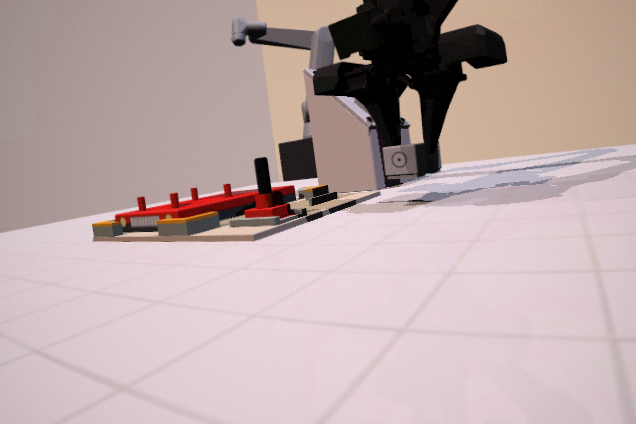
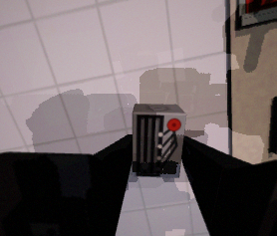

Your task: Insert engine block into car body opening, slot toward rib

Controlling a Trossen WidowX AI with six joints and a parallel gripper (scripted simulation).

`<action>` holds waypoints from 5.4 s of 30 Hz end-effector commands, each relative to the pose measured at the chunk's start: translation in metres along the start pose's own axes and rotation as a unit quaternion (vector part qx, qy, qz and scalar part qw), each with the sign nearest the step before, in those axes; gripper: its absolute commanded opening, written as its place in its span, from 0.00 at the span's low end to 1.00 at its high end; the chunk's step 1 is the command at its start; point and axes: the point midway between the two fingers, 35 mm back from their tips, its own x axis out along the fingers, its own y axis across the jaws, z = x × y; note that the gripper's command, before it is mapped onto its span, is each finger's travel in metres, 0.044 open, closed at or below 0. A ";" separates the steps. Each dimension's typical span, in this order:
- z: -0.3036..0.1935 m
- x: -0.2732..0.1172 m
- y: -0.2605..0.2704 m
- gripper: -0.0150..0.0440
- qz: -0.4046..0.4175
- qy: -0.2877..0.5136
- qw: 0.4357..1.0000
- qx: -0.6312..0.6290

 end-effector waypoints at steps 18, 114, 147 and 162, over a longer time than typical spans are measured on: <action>0.001 -0.065 -0.001 0.25 0.000 -0.003 1.000 -0.005; 0.117 -0.027 -0.199 0.25 0.003 -0.004 0.995 -0.103; 0.119 -0.017 -0.221 0.52 0.004 -0.004 0.994 -0.113; 0.119 -0.017 -0.222 0.52 0.004 -0.004 0.994 -0.108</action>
